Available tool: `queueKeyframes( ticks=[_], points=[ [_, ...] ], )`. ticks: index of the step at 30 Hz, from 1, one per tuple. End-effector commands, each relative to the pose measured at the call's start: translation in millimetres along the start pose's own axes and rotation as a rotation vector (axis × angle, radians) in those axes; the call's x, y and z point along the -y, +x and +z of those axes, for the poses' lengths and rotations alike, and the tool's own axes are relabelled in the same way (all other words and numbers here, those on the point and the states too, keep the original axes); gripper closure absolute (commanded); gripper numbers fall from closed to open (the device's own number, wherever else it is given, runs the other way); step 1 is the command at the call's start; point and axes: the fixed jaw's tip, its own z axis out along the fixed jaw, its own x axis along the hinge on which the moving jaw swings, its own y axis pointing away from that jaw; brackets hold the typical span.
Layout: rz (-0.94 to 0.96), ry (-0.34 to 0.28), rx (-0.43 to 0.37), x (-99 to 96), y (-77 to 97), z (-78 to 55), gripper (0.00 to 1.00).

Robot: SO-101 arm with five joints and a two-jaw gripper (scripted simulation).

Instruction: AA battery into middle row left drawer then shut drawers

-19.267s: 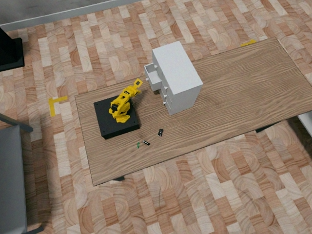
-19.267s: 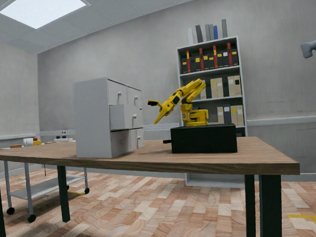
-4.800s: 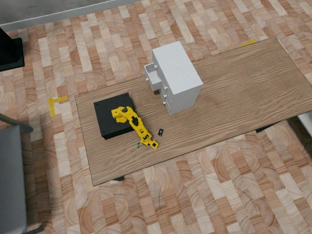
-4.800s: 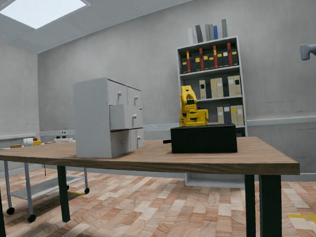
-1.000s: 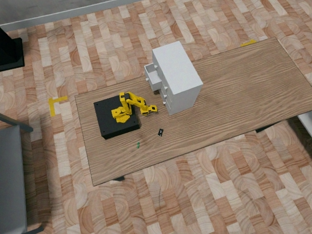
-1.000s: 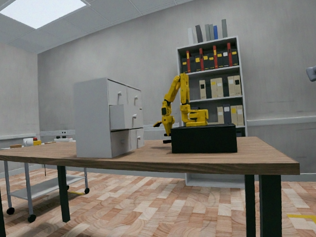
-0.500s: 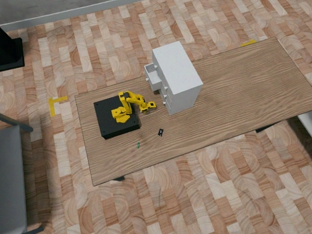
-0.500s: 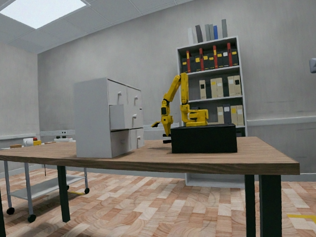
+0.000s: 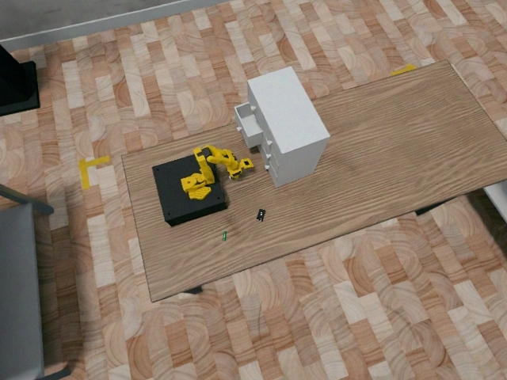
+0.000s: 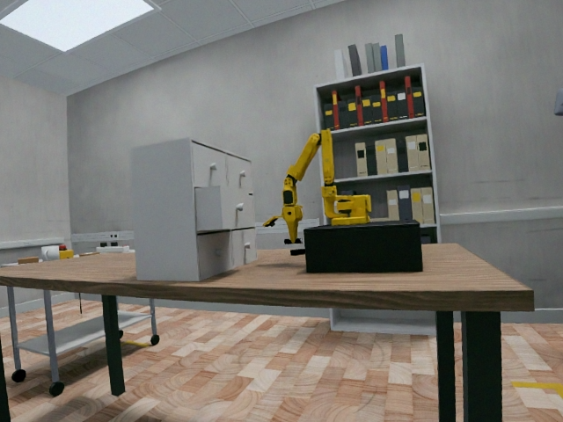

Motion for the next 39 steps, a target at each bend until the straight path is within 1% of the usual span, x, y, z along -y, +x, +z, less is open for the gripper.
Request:
queueKeyframes(
  ticks=[1, 7, 9, 17, 26, 33, 39],
  points=[
    [-0.095, -0.001, -0.001, -16.2, -10.6, -0.7, 1.00],
    [-0.252, -0.001, -0.001, -42.7, -19.5, -0.6, 1.00],
    [-0.252, -0.001, -0.001, -42.7, -19.5, -0.6, 1.00],
    [-0.449, -0.001, -0.001, -80.0, -22.9, 0.5, 1.00],
    [-0.449, -0.001, -0.001, -80.0, -22.9, 0.5, 1.00],
    [-0.448, -0.030, 0.126, -81.0, -25.0, -22.7, 1.00],
    [-0.446, -0.054, 0.234, -80.6, -24.2, -39.5, 1.00]
  ],
)
